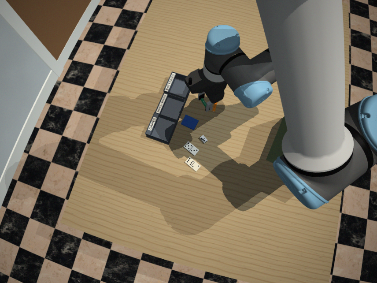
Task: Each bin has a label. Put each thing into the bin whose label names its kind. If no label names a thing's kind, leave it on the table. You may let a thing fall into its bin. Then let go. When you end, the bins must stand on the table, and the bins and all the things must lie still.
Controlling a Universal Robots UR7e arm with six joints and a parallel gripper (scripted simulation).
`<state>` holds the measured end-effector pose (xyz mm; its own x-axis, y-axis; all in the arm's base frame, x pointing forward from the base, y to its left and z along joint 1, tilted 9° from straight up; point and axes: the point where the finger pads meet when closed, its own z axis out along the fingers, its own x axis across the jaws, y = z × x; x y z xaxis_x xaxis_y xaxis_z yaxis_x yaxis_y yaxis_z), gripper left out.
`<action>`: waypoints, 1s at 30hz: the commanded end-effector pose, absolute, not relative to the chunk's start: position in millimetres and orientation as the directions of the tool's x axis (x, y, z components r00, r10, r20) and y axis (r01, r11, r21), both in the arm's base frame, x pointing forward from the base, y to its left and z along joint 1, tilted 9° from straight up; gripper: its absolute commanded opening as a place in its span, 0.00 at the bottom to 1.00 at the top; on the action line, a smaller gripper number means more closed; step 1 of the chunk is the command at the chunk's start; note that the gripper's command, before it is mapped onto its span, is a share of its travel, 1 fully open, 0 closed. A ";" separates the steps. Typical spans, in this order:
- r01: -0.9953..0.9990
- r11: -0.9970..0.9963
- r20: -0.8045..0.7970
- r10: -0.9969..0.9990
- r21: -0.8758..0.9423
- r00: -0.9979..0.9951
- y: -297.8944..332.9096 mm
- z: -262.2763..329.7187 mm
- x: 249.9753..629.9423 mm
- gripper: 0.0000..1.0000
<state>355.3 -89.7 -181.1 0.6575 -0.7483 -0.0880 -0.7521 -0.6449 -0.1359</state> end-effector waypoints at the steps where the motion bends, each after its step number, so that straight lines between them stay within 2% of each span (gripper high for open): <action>1: -0.752 -0.645 -0.088 -0.748 -0.136 0.658 -93.0 -162.3 354.8 0.80; 25: -0.752 -0.645 -0.088 -0.748 -0.136 0.658 -94.1 -155.9 354.6 0.80; 30: -0.752 -0.645 -0.088 -0.748 -0.136 0.658 -109.0 -157.1 380.7 0.80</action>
<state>362.2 -98.1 -156.8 0.6575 -0.7481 -0.0902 -0.7522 -0.6448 -0.1356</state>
